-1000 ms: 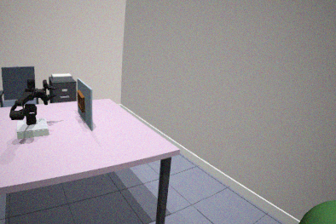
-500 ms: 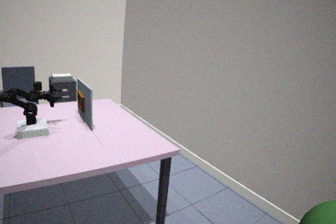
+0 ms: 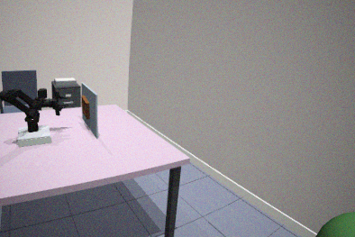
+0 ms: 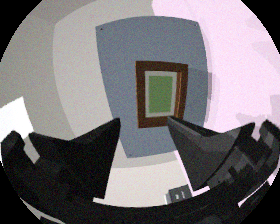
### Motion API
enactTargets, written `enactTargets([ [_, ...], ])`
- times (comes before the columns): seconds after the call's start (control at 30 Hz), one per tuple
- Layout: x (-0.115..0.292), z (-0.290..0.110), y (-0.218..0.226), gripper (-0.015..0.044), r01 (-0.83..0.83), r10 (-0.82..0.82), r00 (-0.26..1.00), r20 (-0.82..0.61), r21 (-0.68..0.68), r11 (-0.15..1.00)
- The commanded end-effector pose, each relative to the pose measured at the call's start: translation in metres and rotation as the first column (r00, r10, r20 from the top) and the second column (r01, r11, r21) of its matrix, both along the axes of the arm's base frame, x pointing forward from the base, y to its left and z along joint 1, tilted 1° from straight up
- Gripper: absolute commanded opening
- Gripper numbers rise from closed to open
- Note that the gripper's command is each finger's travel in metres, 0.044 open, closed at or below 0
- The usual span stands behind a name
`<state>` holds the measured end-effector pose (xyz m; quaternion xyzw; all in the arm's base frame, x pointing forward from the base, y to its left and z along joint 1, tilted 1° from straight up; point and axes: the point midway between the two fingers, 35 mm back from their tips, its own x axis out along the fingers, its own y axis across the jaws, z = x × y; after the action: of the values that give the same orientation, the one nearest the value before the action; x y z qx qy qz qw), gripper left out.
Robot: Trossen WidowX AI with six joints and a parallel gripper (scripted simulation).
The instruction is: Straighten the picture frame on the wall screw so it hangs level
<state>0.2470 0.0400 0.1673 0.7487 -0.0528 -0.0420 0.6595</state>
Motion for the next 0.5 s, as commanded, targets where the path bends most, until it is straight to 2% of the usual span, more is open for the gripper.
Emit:
enactTargets([
  [0.0,0.0,0.0,0.0,0.026,-0.003,0.003,1.0,-0.001,-0.004,1.0],
  [0.2,0.012,0.004,0.001,0.026,-0.003,0.003,1.0,-0.001,-0.005,1.0],
  [0.47,0.062,0.005,-0.005,0.026,-0.003,0.003,1.0,0.003,-0.005,1.0],
])
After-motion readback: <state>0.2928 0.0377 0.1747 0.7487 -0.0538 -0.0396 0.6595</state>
